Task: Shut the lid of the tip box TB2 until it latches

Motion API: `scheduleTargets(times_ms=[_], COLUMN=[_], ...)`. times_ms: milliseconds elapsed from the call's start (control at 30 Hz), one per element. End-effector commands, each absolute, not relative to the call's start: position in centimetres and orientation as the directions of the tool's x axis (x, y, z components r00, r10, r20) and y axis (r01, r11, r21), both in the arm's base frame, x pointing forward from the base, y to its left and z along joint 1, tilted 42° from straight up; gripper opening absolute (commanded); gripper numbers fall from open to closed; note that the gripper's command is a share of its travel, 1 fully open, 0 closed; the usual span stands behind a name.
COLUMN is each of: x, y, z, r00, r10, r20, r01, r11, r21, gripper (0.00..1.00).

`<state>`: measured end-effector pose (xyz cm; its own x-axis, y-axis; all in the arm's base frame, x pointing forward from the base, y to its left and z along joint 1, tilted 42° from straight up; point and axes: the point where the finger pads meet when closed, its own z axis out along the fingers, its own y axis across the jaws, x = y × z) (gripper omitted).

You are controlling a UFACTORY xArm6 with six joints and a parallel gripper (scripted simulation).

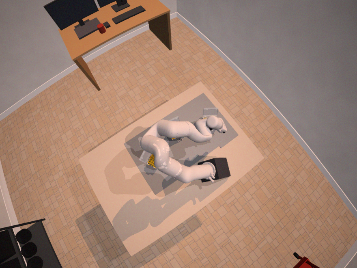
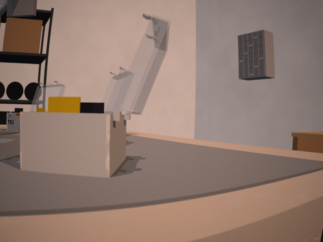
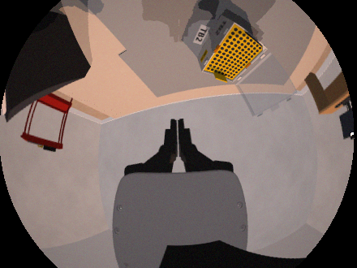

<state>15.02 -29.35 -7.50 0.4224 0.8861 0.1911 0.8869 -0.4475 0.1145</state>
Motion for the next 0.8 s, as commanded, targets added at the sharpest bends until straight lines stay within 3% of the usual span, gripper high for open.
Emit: scheduleTargets(times_ms=[0,600,767], x=[15.1,15.1,17.2], y=[-29.6,-29.6,-30.9], z=[-7.2,-7.2,-6.9], r00=[0.422,0.422,0.552], r10=[0.883,0.883,0.797], r20=[0.203,0.203,0.243], r01=[0.890,0.890,0.819], r11=[-0.447,-0.447,-0.573], r21=[0.094,0.094,0.017], gripper=[0.00,0.00,0.00])
